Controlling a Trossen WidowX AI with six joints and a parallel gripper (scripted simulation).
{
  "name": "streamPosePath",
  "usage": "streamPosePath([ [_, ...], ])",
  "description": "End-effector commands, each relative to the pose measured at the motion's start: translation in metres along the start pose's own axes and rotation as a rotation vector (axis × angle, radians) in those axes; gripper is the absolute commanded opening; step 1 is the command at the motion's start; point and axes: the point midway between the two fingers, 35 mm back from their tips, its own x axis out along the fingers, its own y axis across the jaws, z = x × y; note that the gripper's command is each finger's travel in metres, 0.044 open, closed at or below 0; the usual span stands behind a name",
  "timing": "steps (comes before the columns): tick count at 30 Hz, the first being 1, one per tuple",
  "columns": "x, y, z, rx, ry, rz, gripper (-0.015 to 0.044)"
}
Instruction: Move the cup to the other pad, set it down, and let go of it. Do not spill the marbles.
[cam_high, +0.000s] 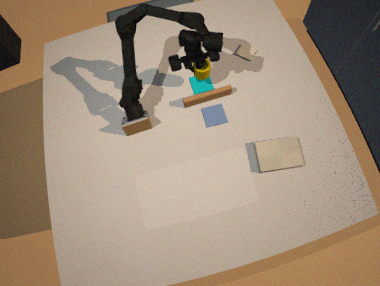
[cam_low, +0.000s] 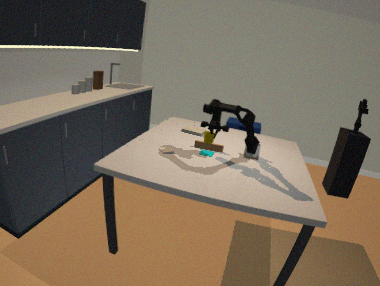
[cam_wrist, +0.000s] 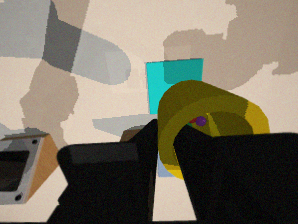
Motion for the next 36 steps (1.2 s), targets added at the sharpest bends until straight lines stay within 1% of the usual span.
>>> streamPosePath([
  [1,0.003,0.002,0.004,0.011,-0.008,0.002,0.0000],
  [36,0.044,0.000,0.004,0.010,-0.008,0.001,0.0000],
])
